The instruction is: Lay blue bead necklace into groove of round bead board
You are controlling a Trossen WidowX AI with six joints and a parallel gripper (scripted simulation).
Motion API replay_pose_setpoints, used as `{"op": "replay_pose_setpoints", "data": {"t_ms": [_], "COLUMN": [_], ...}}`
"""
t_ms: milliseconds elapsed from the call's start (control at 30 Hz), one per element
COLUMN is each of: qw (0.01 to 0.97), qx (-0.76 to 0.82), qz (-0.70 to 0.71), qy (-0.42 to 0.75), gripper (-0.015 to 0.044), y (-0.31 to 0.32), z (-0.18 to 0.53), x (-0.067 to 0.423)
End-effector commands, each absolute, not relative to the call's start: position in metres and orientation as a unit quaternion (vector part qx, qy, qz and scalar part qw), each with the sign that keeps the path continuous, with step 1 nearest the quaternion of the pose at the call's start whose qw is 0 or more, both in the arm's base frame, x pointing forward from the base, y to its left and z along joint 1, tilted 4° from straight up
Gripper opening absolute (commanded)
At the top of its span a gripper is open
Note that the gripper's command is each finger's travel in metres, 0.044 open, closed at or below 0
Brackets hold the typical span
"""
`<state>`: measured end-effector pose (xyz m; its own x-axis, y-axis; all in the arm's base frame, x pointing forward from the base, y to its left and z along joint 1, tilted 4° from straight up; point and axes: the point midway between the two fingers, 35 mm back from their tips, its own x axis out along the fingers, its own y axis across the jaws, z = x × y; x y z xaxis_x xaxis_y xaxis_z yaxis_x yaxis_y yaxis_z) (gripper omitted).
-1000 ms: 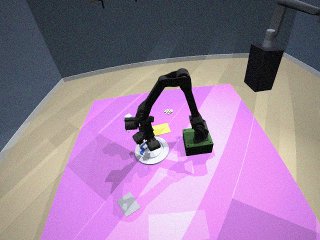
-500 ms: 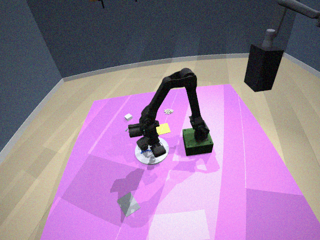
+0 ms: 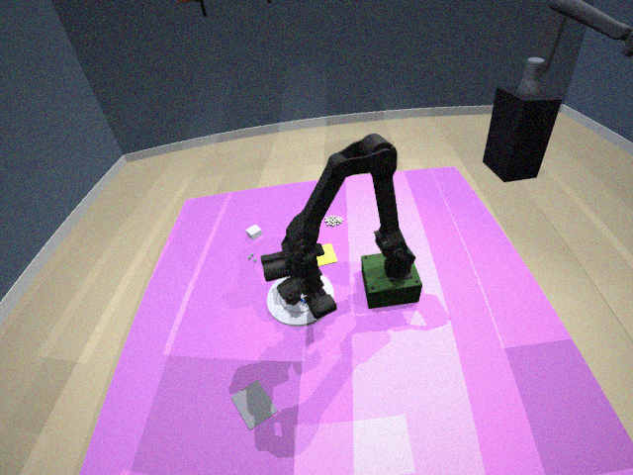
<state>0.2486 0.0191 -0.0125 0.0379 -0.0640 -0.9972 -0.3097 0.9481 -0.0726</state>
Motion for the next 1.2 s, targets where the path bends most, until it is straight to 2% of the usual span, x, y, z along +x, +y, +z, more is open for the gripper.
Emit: {"op": "replay_pose_setpoints", "data": {"t_ms": [0,400,967,1167], "qw": [0.708,0.708,0.71,0.708], "qx": [-0.136,-0.136,-0.136,-0.136], "qz": [0.084,0.084,0.087,0.084], "qy": [0.688,0.688,0.685,0.688], "gripper": [0.0,0.0,0.044,0.044], "y": [0.0194,0.0191,0.0203,0.0205], "z": [-0.0164,-0.0204,-0.0146,-0.0123], "x": [0.2471,0.2472,0.2491,0.2491]}}
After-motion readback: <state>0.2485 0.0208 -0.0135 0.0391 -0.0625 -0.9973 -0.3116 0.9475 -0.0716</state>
